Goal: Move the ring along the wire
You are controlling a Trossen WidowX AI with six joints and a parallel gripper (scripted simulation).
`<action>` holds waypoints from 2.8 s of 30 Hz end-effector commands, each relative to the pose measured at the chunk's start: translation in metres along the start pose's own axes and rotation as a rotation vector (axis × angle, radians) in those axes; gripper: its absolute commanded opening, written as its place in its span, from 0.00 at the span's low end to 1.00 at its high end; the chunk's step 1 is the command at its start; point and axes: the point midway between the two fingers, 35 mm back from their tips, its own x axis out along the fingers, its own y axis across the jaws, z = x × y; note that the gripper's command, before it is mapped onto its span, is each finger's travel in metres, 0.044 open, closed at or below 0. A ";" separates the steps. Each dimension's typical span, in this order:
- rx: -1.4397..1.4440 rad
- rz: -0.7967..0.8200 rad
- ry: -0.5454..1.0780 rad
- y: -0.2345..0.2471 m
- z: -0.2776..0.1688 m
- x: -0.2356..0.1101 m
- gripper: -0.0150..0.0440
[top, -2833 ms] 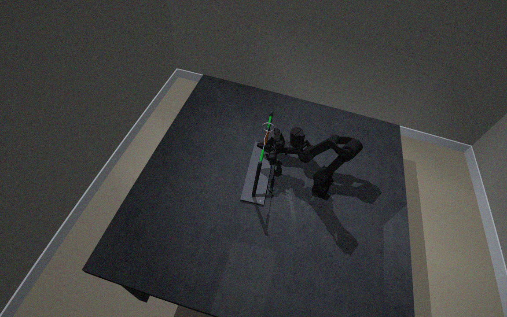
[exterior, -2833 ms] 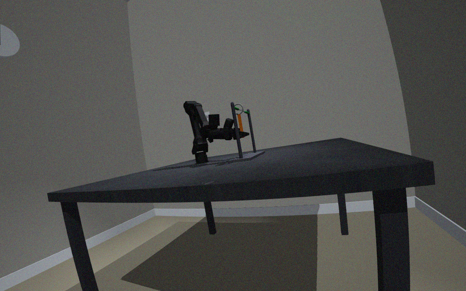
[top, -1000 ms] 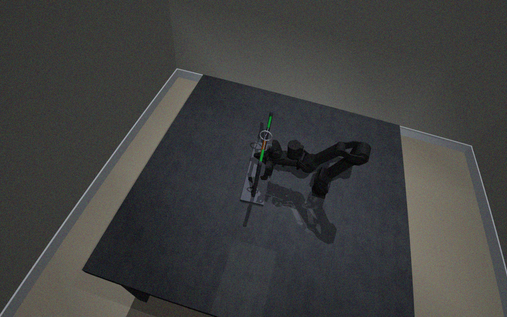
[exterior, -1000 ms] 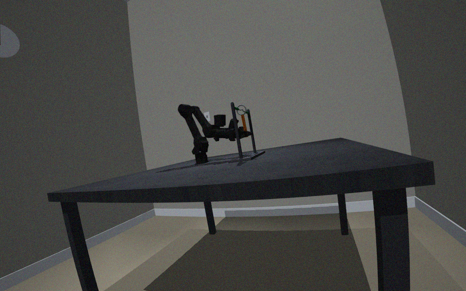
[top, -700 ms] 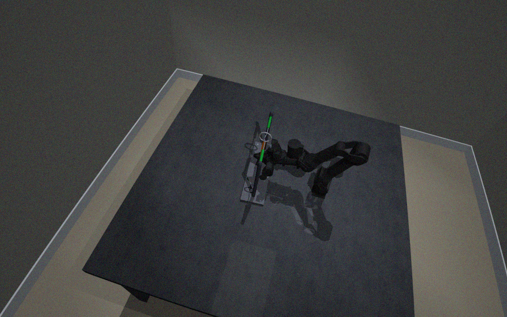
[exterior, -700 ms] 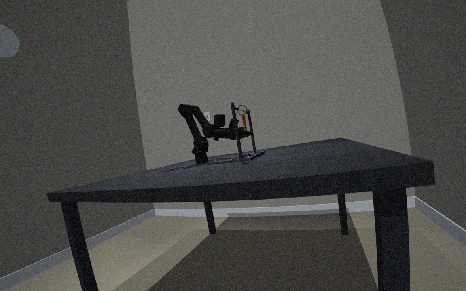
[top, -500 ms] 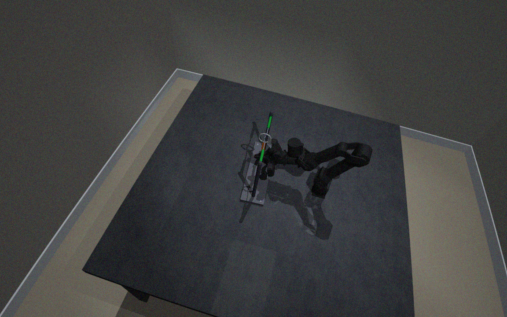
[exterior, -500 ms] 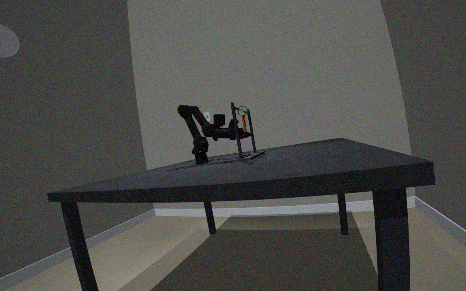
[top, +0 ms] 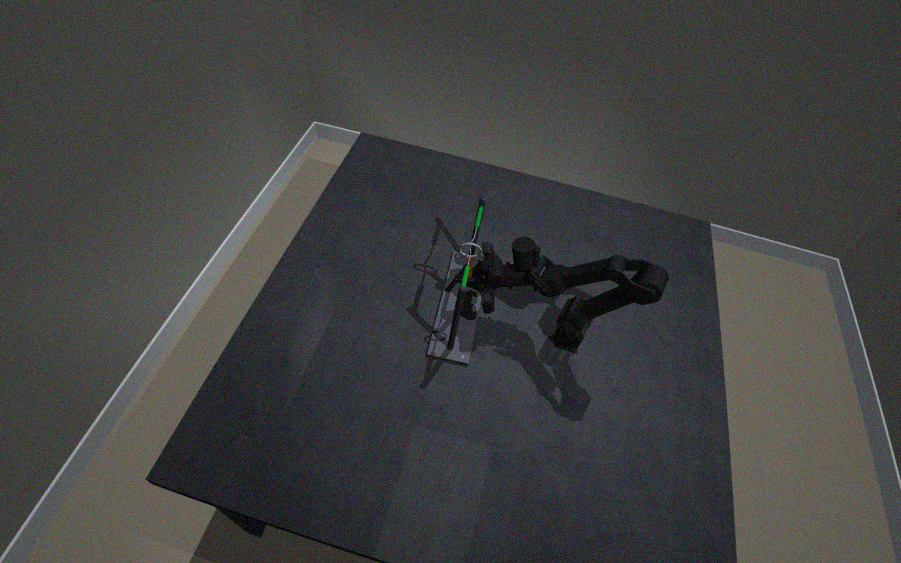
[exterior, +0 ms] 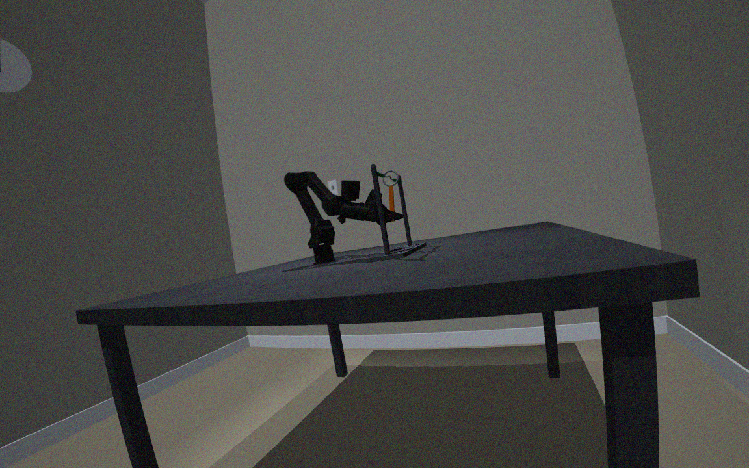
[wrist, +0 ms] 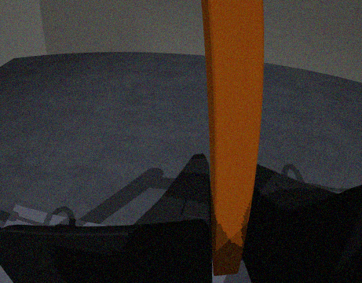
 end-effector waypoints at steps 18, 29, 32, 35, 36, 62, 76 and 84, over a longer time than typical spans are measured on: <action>0.054 -0.005 0.053 0.023 0.001 -0.006 0.00; 0.120 -0.023 0.070 0.043 0.003 -0.007 0.00; 0.128 -0.024 0.069 0.047 0.004 -0.007 0.00; 0.133 -0.024 0.068 0.051 0.004 -0.006 0.00; 0.135 -0.024 0.068 0.052 0.004 -0.006 0.00; 0.142 -0.015 0.062 0.078 0.008 -0.003 0.00; 0.142 -0.013 0.061 0.088 0.006 0.000 0.00; 0.142 -0.013 0.061 0.090 -0.006 0.003 0.00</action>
